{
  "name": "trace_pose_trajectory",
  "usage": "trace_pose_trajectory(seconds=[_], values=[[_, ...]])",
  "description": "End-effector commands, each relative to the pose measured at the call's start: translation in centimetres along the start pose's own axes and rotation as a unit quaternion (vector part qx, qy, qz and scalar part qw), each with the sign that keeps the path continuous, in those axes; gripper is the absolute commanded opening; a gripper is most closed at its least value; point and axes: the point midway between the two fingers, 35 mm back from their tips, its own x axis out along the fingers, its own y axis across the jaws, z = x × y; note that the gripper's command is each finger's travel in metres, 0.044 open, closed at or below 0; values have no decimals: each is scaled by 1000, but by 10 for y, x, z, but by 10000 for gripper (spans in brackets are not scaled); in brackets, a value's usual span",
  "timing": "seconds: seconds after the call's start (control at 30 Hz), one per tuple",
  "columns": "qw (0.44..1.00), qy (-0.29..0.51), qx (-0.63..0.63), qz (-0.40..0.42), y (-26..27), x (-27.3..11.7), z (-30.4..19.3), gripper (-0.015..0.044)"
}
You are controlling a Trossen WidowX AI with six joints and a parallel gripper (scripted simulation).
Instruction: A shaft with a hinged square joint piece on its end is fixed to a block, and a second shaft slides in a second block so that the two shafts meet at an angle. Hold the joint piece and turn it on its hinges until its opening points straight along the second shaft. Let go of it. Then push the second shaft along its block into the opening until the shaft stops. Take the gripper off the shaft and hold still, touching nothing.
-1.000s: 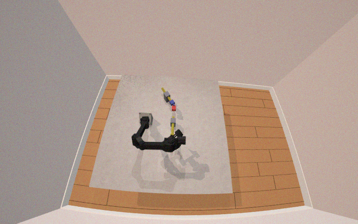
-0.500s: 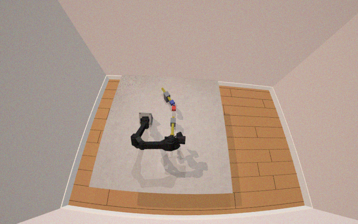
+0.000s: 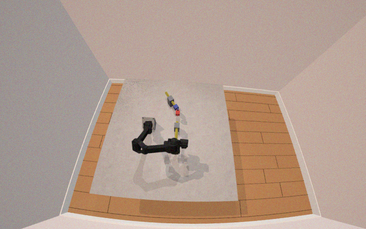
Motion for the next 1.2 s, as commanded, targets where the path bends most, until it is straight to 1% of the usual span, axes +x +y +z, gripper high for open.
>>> trace_pose_trajectory(seconds=[0.0, 0.13, 0.77, 1.17], values=[[1000, -11, 24, -1, -2, 4, 0, 440], [1000, -11, 24, -1, -2, 6, 0, 440], [1000, -11, 25, -1, -2, 34, 0, 440], [1000, -11, 25, -1, -2, 34, 0, 125]])
